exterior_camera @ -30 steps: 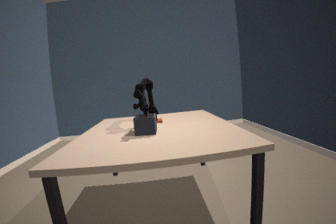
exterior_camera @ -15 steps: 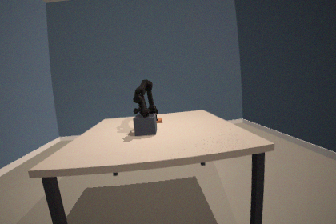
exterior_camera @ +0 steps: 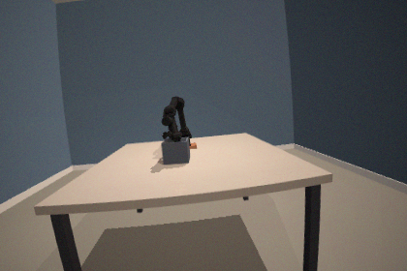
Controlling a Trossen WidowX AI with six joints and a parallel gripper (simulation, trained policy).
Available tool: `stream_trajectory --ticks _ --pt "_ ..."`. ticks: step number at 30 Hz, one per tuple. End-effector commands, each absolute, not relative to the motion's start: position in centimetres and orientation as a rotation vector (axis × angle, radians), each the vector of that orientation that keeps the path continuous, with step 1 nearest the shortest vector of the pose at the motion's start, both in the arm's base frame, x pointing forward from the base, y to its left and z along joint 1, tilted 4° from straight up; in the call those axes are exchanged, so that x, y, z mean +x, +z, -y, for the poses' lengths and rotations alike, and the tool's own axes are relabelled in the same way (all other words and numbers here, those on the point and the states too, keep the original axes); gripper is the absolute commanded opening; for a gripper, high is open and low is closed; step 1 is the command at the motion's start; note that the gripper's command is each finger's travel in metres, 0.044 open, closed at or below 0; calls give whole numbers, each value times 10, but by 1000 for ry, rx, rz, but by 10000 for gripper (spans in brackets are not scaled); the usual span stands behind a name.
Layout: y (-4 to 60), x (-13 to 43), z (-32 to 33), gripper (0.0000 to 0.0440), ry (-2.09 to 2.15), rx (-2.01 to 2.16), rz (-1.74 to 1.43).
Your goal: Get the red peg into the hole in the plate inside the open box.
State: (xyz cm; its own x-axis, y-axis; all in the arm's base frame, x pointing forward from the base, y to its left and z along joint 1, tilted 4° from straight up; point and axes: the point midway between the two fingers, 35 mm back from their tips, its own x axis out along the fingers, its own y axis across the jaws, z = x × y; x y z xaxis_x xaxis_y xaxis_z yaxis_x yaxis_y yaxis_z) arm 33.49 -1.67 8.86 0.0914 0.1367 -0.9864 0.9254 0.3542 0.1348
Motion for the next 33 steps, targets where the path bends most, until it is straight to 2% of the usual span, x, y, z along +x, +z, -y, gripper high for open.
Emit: stream_trajectory --ticks 1,33 --pt "79 338 26 138 -794 1071 -1394" --pt "140 383 35 125 -506 1261 -1371"
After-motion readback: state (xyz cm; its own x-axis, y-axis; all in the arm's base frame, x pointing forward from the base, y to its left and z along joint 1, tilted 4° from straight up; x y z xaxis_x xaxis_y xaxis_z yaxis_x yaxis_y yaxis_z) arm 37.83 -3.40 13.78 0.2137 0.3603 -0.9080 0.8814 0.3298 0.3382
